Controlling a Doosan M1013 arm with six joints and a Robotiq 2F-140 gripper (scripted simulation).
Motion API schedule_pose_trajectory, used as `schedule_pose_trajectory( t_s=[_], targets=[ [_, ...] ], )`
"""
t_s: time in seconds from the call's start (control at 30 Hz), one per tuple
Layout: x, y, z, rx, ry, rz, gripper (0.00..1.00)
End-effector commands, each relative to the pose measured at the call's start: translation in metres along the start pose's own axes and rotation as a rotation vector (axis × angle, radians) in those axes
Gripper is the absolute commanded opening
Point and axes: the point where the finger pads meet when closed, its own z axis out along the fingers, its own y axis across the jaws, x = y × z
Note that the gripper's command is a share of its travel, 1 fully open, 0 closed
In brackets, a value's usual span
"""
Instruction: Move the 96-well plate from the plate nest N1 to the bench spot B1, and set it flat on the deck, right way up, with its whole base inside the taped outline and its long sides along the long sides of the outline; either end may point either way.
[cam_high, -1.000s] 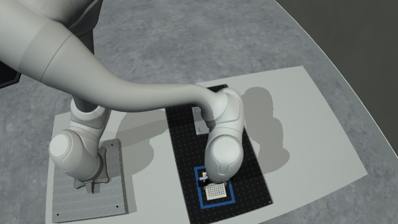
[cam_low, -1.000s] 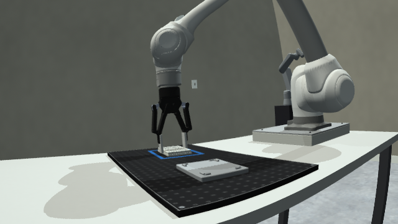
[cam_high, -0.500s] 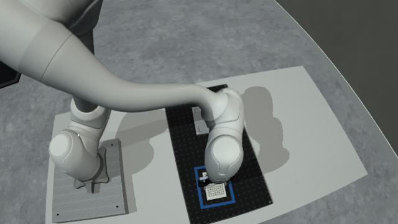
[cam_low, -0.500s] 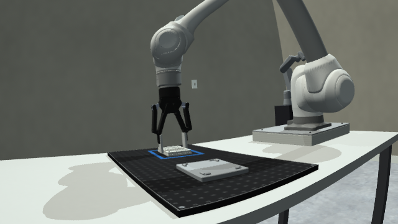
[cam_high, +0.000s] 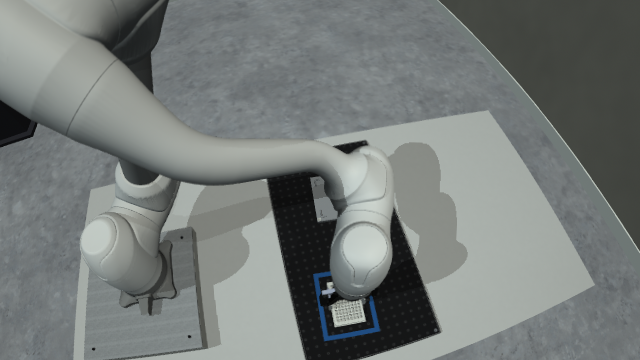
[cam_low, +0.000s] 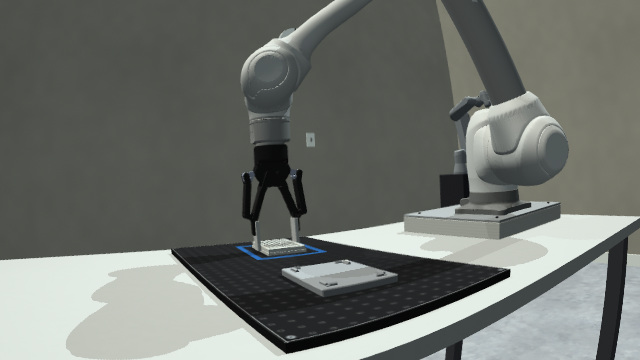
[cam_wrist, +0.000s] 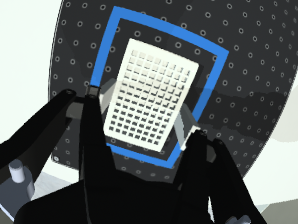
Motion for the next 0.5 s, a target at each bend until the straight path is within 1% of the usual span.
schedule_pose_trajectory(
  t_s=[0.0,0.2,0.23,0.47],
  targets=[
    [0.0016,0.0009,0.0018,-0.001,0.002,-0.001,0.0],
    [0.0016,0.0009,0.0018,-0.001,0.002,-0.001,0.0],
    [0.0016,0.0009,0.0018,-0.001,0.002,-0.001,1.0],
    [0.0016,0.0009,0.0018,-0.001,0.002,-0.001,1.0]
  ],
)
